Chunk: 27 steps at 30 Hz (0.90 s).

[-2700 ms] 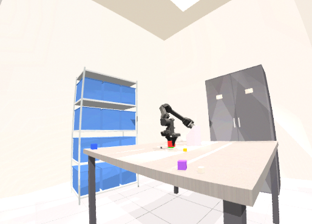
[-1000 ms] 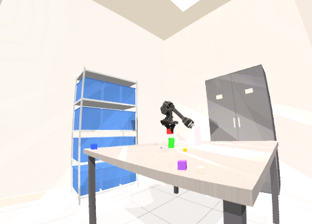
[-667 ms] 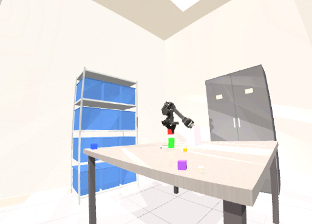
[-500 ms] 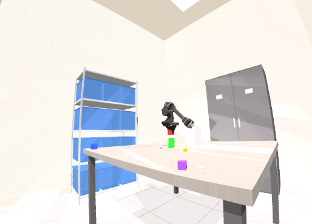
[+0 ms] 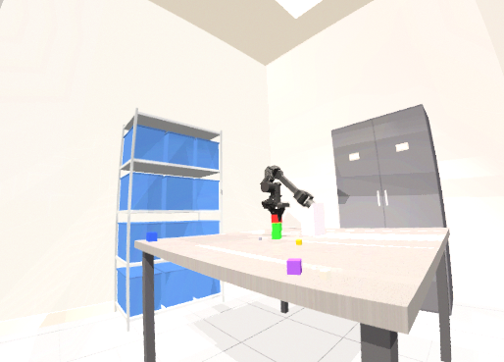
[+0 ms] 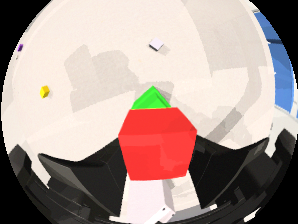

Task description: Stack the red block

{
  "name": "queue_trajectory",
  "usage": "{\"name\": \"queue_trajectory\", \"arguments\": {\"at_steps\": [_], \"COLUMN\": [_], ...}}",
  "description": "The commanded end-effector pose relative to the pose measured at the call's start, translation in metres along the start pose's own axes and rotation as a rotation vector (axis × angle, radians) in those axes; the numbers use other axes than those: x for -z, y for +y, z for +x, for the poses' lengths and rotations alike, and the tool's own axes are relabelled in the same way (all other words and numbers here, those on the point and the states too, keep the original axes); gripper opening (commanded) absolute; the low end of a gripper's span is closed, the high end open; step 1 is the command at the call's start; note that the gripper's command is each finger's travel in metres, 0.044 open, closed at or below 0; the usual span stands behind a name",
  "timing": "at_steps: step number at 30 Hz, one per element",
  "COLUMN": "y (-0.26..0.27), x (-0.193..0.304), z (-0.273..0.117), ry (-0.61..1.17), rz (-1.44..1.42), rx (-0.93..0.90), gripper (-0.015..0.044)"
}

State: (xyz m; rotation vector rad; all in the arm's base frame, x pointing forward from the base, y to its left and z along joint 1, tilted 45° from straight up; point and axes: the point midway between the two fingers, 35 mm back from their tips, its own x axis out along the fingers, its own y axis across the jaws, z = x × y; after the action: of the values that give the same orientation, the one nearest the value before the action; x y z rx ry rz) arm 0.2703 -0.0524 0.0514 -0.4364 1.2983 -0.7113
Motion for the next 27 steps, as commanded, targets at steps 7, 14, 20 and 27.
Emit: {"name": "queue_trajectory", "arguments": {"at_steps": [7,14,20,27], "y": [-0.0003,-0.0003,-0.0003,0.0000], "x": [-0.0001,-0.0001,-0.0002,0.0001], "z": [0.0010,0.0016,0.0008,0.0011], "ry": [-0.002,-0.002,-0.002,0.000], "rz": [-0.004,-0.004,-0.004,-0.001], "rx": [0.004,0.004,0.003,0.000], "gripper": [0.0000,0.0000,0.0000,0.0157]}}
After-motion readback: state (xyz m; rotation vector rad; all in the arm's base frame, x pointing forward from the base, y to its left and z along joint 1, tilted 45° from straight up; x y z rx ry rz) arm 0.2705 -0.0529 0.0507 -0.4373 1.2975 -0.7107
